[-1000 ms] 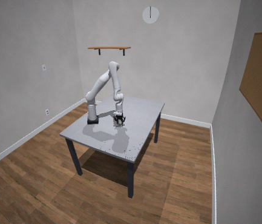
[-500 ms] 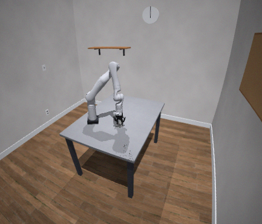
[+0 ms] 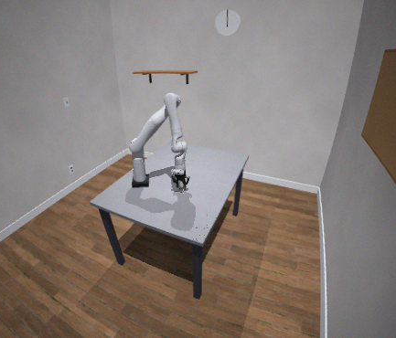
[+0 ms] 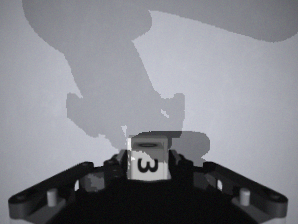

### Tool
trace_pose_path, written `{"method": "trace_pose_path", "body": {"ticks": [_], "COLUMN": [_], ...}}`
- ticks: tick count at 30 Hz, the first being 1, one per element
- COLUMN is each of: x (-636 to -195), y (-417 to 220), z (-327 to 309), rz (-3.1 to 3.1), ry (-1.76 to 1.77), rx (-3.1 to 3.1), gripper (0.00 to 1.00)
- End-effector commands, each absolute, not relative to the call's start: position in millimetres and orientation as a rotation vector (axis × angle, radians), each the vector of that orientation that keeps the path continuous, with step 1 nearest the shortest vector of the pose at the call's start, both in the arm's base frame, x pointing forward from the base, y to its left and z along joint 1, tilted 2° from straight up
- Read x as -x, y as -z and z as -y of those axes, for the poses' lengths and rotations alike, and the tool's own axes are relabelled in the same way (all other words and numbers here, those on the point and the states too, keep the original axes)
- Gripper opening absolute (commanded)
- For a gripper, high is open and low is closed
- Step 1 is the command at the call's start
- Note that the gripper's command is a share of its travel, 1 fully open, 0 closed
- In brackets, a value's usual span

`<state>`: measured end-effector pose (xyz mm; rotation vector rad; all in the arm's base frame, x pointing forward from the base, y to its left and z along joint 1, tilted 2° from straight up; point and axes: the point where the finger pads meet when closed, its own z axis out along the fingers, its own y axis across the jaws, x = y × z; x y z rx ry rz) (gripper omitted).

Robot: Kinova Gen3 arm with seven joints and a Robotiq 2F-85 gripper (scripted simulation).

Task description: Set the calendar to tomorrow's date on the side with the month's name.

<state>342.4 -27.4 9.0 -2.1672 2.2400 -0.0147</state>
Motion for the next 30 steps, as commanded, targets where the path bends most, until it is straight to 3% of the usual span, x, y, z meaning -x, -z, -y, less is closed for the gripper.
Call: {"method": "trace_pose_path", "body": {"ticks": [1, 8, 9, 30], "x": [-342.8, -342.8, -342.8, -342.8], "y": [-9.4, -9.4, -9.4, -9.4], "z": [27.4, 27.4, 27.4, 27.4], "rz": [-2.239, -2.239, -2.239, -2.239], "ry": [0.016, 0.016, 0.016, 0.016], "rx": [2.166, 2.166, 2.166, 2.166], "gripper": [0.48, 0.48, 0.28, 0.28]}}
